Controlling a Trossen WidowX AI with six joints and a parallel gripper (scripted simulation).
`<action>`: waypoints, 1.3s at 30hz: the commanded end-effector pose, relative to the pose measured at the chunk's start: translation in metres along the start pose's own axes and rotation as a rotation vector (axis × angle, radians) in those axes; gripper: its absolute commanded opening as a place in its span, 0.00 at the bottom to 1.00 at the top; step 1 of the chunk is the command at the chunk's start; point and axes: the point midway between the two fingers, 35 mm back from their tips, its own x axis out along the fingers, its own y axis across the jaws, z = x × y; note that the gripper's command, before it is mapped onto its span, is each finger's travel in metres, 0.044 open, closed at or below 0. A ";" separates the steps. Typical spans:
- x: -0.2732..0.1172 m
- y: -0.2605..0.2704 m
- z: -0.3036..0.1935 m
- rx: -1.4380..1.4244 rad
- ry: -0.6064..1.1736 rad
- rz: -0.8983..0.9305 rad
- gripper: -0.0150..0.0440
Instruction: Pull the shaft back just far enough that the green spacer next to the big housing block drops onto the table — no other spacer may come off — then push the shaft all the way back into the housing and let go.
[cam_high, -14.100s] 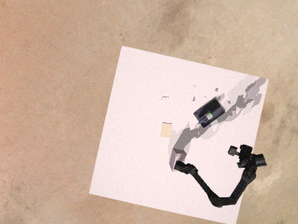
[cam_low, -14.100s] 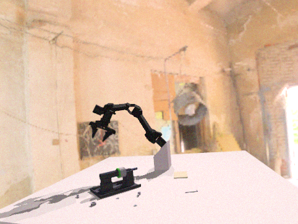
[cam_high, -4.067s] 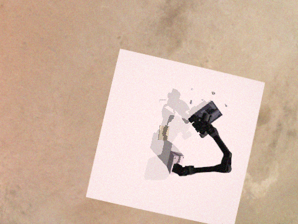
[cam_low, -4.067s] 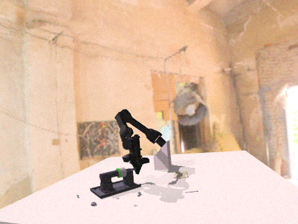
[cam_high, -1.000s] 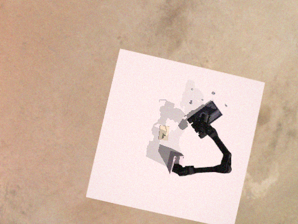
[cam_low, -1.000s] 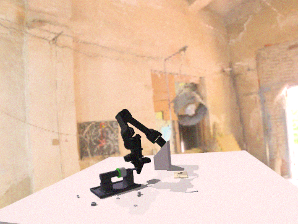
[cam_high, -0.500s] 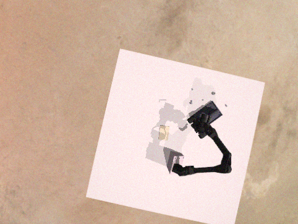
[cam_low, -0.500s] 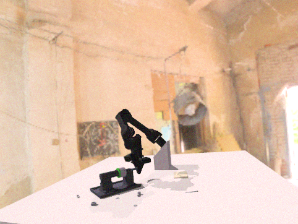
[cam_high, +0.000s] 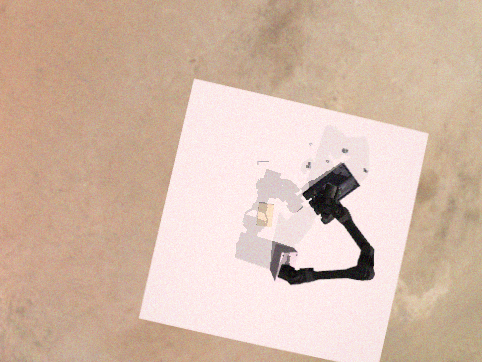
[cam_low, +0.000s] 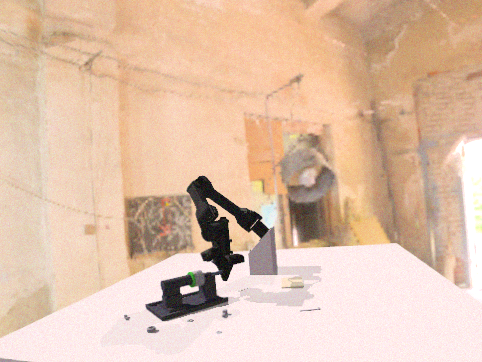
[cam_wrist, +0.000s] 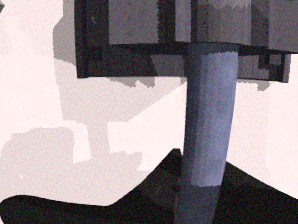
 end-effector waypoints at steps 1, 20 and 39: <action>0.000 0.000 -0.002 -0.002 0.004 0.001 0.25; 0.000 0.000 -0.004 -0.002 0.004 0.001 0.25; 0.000 0.000 -0.006 -0.002 0.004 0.001 0.25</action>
